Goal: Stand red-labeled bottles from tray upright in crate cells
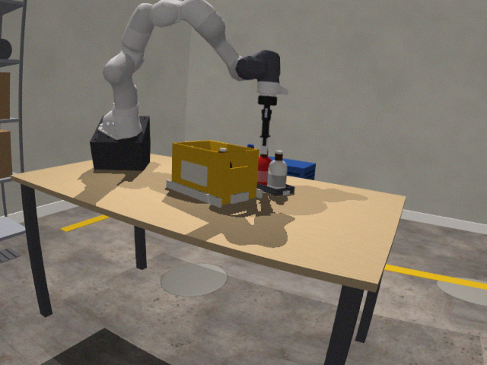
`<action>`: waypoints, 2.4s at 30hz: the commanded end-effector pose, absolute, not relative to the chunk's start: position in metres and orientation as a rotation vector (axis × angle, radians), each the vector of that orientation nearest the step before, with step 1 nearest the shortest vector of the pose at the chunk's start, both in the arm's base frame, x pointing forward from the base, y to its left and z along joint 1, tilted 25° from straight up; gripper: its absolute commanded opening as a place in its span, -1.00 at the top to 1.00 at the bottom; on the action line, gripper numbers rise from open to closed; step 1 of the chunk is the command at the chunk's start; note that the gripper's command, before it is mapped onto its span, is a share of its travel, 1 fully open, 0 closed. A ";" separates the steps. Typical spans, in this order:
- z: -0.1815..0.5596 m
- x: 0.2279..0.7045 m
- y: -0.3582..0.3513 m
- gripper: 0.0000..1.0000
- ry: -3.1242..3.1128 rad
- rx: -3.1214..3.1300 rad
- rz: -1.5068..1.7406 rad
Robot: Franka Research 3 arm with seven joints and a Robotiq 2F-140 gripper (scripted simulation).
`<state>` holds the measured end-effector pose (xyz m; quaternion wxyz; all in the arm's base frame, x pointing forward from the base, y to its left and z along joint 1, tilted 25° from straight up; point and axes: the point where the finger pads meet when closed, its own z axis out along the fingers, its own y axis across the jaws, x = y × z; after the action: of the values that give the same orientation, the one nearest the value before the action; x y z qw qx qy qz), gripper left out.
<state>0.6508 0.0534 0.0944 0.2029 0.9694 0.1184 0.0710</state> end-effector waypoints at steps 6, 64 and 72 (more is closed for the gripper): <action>0.103 0.650 0.057 1.00 0.329 2.704 0.202; 0.130 0.643 0.068 1.00 0.329 2.704 0.202; 0.130 0.643 0.068 1.00 0.329 2.704 0.202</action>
<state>0.6410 0.0633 0.1243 0.2061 0.9693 0.1156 0.0672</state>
